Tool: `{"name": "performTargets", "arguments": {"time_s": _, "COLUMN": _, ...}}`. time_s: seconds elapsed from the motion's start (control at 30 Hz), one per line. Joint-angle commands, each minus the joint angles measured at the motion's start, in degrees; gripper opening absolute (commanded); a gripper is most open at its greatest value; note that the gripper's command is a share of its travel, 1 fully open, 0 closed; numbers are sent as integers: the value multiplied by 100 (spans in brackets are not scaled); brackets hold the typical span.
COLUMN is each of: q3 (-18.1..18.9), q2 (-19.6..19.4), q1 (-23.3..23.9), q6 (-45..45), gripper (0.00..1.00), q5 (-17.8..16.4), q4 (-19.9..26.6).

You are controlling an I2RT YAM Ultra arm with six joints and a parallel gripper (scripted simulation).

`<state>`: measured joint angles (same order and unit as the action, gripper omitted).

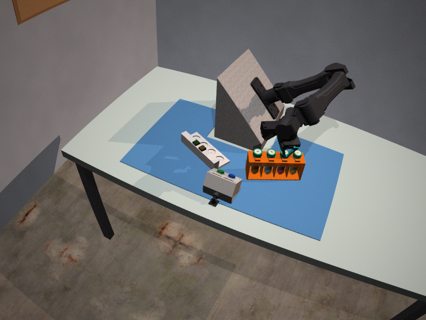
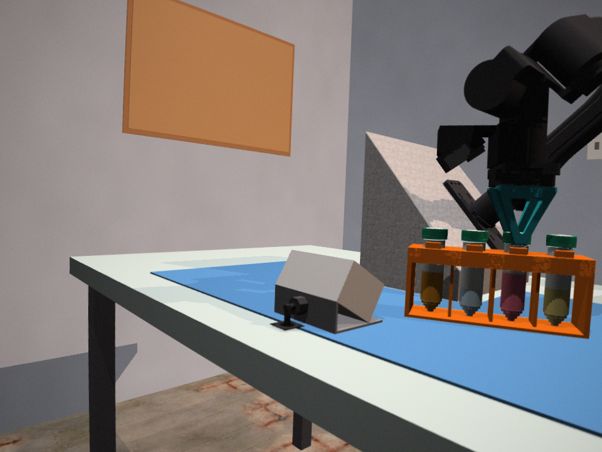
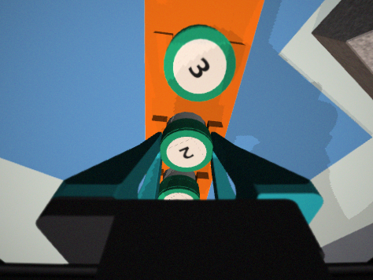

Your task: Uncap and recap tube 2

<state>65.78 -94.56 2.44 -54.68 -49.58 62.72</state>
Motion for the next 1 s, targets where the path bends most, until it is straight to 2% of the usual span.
{"name": "performTargets", "arguments": {"time_s": 0.0, "q3": 15, "q2": 16, "q1": 23, "q6": 1308, "gripper": 0, "q5": 3, "q4": -81}}
{"name": "performTargets", "arguments": {"time_s": 0.37, "q3": 21, "q2": 15, "q1": 29, "q6": 4469, "gripper": 0, "q5": 3, "q4": -69}}
{"name": "performTargets", "arguments": {"time_s": 0.43, "q3": 21, "q2": 15, "q1": 29, "q6": 4469, "gripper": 0, "q5": 3, "q4": -69}}
{"name": "performTargets", "arguments": {"time_s": 0.93, "q3": 28, "q2": 15, "q1": 36, "q6": 8776, "gripper": 0, "q5": 2, "q4": -55}}
{"name": "performTargets", "arguments": {"time_s": 0.97, "q3": 28, "q2": 15, "q1": 36, "q6": 8776, "gripper": 0, "q5": 2, "q4": -55}}
